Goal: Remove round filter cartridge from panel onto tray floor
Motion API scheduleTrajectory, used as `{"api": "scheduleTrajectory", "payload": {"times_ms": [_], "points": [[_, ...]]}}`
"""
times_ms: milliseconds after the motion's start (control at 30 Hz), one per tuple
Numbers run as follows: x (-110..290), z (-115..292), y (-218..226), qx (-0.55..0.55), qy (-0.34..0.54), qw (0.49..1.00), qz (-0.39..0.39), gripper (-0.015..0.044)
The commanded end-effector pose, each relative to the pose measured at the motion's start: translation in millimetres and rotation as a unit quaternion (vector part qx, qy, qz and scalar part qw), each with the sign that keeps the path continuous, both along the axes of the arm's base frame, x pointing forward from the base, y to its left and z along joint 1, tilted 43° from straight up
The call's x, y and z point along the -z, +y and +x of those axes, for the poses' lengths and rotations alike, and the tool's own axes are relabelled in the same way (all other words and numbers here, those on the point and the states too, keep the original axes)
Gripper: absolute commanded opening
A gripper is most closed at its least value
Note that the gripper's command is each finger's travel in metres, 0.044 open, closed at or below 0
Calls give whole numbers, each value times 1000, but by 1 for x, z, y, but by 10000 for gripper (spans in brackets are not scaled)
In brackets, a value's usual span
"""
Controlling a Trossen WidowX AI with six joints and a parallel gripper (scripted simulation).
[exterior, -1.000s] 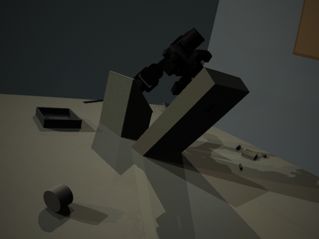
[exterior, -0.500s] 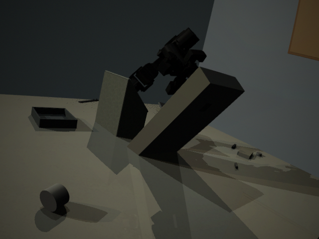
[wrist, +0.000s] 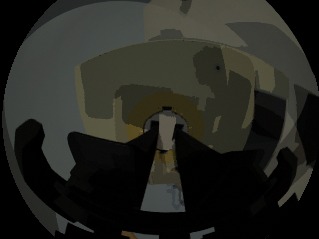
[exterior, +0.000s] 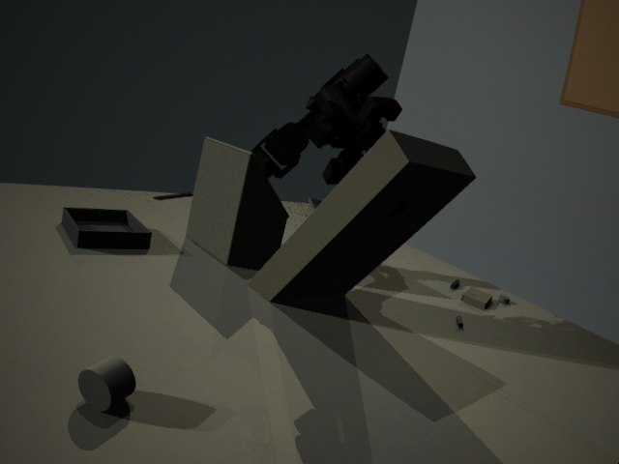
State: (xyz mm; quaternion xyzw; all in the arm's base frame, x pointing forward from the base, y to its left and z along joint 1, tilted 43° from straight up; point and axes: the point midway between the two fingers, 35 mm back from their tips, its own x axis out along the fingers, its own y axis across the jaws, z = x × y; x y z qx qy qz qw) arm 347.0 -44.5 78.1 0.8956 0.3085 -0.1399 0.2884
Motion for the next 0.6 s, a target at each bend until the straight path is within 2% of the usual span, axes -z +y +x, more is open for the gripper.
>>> {"api": "scheduleTrajectory", "payload": {"times_ms": [0,567], "points": [[0,0,-1,2,3,1000,1,89],[2,3,1,2,3,1000,1,89]]}}
